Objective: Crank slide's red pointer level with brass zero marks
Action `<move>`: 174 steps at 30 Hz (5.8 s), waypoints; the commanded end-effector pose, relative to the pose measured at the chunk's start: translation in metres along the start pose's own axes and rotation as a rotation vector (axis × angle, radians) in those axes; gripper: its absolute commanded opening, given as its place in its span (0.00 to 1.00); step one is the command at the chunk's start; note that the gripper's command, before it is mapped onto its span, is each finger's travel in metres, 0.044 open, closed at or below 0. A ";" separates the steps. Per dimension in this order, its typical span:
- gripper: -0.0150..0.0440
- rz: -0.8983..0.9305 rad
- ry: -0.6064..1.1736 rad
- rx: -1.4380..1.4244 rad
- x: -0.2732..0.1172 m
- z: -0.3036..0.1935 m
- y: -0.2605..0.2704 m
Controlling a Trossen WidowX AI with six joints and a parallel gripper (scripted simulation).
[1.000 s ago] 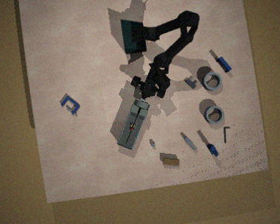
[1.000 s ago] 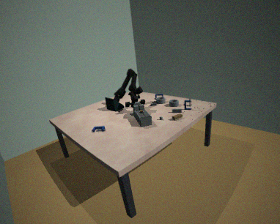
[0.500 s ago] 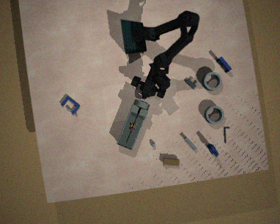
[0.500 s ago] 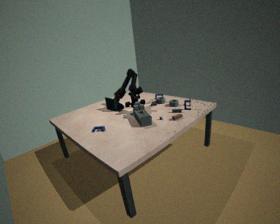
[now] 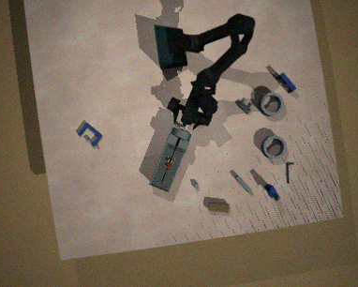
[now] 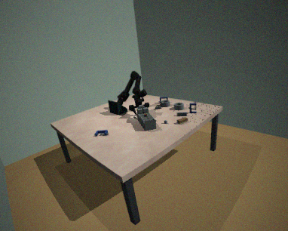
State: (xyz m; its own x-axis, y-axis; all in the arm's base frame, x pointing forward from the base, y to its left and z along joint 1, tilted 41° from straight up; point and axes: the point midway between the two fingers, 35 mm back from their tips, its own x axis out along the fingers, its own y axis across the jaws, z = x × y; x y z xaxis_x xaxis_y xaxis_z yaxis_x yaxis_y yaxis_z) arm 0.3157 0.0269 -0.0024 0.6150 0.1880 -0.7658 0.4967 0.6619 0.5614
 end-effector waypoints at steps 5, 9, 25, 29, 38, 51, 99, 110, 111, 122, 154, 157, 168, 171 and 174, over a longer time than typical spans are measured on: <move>1.00 -0.001 0.001 -0.003 -0.018 0.020 0.001; 1.00 0.000 0.000 -0.003 -0.032 0.034 0.000; 1.00 -0.013 -0.001 -0.002 -0.093 0.104 -0.002; 1.00 -0.012 -0.003 0.000 -0.114 0.119 -0.003; 1.00 0.031 0.044 -0.049 -0.099 0.141 -0.002; 1.00 0.136 0.115 -0.140 -0.062 0.182 -0.013; 1.00 0.219 0.141 -0.199 -0.027 0.200 -0.027; 1.00 0.165 0.120 -0.161 -0.056 0.188 -0.014; 1.00 0.157 0.117 -0.155 -0.059 0.185 -0.013; 1.00 0.076 0.065 -0.084 -0.093 0.150 -0.002; 1.00 0.019 0.007 -0.017 -0.055 0.058 0.000; 1.00 0.022 0.006 -0.016 -0.048 0.048 -0.001; 1.00 0.022 0.007 -0.015 -0.039 0.039 -0.001; 1.00 0.022 0.007 -0.015 -0.036 0.036 0.000; 1.00 0.021 0.007 -0.015 -0.032 0.033 0.000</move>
State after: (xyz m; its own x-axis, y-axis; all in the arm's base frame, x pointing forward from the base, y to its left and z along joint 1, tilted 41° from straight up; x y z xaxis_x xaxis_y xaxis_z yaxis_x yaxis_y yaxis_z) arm 0.3190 -0.0070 0.0409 0.6325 0.2074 -0.7463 0.4629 0.6713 0.5789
